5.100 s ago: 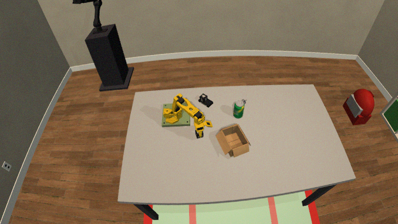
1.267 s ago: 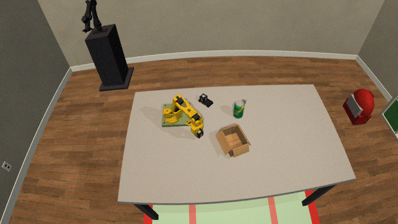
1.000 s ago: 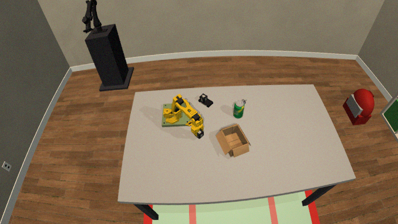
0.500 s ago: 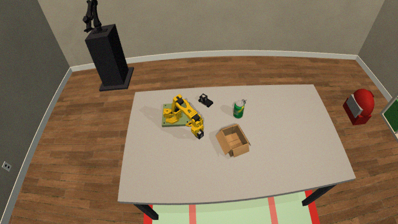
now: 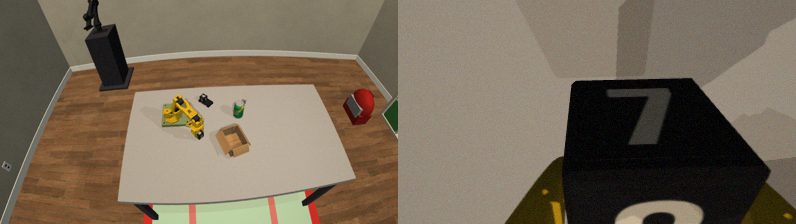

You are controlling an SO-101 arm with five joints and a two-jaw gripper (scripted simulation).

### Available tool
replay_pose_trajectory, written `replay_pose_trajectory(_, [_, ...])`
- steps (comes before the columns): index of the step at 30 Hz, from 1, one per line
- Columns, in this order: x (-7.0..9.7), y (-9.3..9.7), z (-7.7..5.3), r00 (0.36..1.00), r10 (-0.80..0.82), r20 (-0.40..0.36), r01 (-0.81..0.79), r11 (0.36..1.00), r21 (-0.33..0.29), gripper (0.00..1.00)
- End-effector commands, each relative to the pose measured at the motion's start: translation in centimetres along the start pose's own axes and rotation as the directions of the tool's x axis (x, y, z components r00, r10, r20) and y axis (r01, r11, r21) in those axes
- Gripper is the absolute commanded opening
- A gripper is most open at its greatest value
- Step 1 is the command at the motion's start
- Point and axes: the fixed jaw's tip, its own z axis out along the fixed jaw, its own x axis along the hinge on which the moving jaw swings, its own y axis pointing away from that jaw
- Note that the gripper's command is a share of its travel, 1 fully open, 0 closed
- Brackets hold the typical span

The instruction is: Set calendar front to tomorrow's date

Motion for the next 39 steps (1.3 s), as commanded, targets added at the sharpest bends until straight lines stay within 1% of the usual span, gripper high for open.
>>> replay_pose_trajectory(1, [-0.3,0.2,0.7,1.0,0.001,0.021,-0.001,1.0,0.003,0.0])
replay_pose_trajectory(12, [-0.3,0.2,0.9,1.0,0.001,0.021,-0.001,1.0,0.003,0.0])
replay_pose_trajectory(21, [-0.3,0.2,1.5,1.0,0.001,0.021,-0.001,1.0,0.003,0.0])
replay_pose_trajectory(29, [-0.3,0.2,1.5,1.0,0.001,0.021,-0.001,1.0,0.003,0.0])
replay_pose_trajectory(39, [-0.3,0.2,2.1,1.0,0.001,0.021,-0.001,1.0,0.003,0.0])
